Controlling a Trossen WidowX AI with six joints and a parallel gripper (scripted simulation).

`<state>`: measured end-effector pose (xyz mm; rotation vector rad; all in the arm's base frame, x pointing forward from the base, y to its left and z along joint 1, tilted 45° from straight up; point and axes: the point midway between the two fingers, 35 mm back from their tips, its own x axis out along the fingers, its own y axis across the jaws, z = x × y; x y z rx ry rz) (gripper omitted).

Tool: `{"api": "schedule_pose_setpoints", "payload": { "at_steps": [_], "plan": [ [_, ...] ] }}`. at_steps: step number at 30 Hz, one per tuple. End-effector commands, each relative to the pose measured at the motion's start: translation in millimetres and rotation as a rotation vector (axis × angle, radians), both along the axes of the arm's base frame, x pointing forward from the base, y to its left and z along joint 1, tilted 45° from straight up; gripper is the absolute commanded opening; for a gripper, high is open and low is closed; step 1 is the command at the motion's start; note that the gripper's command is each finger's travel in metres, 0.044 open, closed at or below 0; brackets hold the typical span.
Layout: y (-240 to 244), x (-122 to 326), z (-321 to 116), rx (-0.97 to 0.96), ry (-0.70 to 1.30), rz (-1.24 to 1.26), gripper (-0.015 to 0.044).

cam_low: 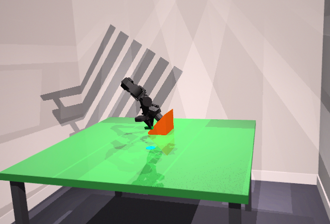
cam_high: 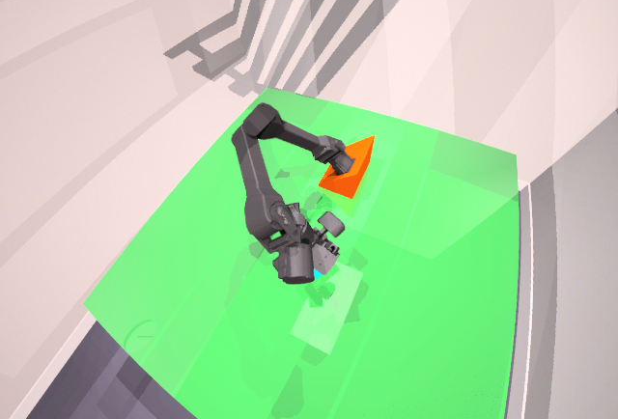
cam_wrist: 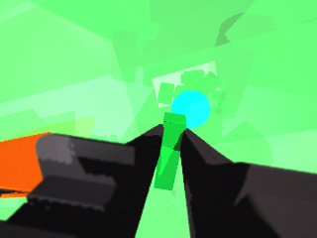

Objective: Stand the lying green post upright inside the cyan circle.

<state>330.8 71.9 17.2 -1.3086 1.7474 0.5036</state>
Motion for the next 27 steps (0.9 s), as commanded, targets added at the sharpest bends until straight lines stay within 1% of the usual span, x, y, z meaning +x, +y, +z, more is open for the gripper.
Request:
{"api": "schedule_pose_setpoints", "payload": {
  "at_steps": [1, 27],
  "plan": [
    [-1, -1, 1, 0.032, -0.001, -0.005, 0.0023],
    [-6, -5, -9, 0.225, 0.013, -0.034, 0.0023]
  ]
}}
